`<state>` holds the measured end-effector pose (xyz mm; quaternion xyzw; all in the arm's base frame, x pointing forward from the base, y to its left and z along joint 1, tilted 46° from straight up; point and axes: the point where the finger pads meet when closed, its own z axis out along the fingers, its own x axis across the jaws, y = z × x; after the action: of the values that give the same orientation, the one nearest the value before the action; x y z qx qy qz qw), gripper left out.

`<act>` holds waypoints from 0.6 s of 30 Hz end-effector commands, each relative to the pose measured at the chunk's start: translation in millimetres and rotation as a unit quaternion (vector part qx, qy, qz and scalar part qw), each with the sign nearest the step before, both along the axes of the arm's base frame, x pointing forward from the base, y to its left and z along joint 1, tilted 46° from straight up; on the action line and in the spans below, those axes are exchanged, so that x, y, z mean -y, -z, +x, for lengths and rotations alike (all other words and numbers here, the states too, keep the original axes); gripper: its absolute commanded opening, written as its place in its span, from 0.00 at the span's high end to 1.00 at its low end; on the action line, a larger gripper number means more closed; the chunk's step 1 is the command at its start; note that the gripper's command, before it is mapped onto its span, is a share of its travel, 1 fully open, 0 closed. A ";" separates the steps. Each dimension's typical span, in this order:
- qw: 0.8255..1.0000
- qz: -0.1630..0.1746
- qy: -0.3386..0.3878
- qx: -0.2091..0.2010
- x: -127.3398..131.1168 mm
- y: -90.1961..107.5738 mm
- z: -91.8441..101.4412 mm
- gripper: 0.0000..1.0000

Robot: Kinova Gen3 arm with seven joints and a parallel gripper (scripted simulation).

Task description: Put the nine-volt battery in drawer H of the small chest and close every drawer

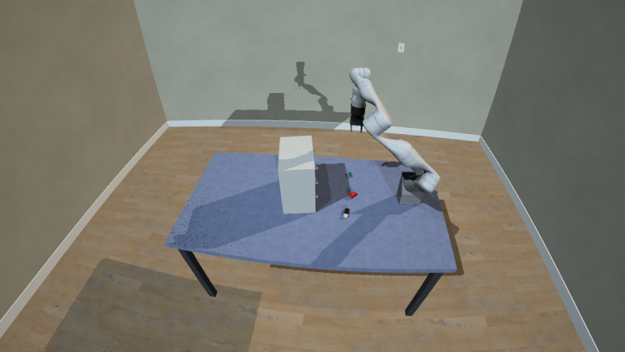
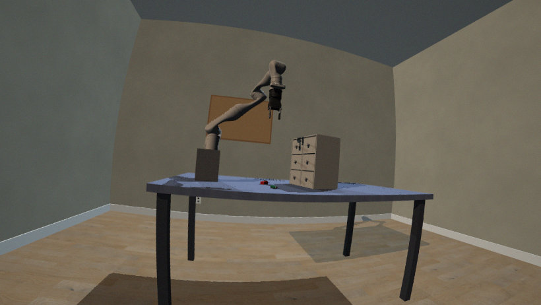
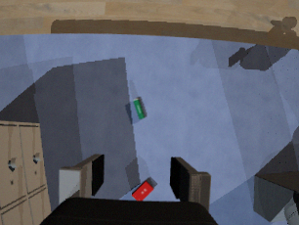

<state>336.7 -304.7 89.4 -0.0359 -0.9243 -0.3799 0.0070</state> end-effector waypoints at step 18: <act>0.999 0.006 -0.023 0.026 -8.3 3.2 2.9 0.00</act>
<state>338.8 -297.7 87.7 -0.0178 -0.9214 -0.3881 -0.0019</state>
